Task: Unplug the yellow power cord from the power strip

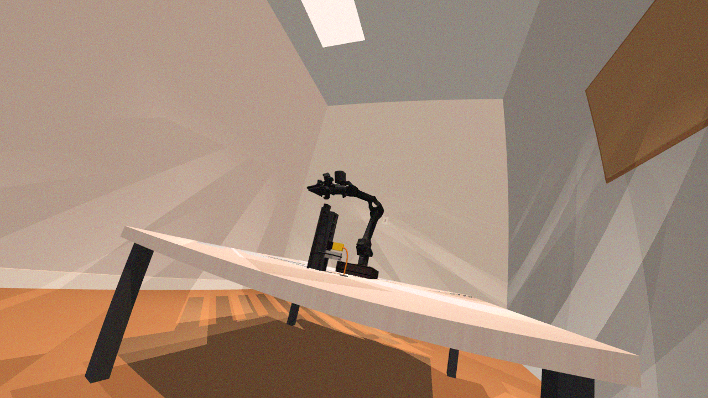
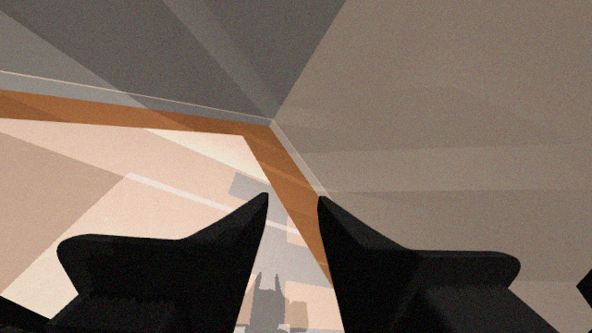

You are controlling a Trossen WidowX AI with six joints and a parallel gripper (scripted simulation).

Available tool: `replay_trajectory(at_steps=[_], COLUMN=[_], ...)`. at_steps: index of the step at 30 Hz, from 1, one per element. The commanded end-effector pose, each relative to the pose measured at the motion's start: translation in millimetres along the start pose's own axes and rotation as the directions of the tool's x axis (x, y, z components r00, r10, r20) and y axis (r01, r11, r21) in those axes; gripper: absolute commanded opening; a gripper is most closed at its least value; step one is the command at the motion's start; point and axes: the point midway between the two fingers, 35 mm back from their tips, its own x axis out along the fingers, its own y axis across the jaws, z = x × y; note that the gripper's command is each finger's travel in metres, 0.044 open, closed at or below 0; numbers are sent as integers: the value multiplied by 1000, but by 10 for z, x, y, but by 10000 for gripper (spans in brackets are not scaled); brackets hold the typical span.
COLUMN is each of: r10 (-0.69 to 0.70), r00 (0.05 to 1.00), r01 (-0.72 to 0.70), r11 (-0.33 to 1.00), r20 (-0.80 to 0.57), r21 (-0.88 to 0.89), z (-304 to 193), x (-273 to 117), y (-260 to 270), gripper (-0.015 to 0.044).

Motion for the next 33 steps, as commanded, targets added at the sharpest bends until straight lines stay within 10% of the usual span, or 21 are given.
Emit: replay_trajectory(at_steps=[1,15,21,28,33], r10=[165,534,613,511,489], r00=[986,826,655,325,287], r01=[-165,-549,-682,-725,-714], r11=[985,688,226,-407,-465], r20=[-4,-183,-442,-796,-824], r21=[-50,-475,-696,-556,-524], z=[88,-115,-653,-1463,-1531], x=[-4,-402,-728,-1177,-1234], y=[552,1939,2531,2778,2782], gripper=[160,160,160,160,160])
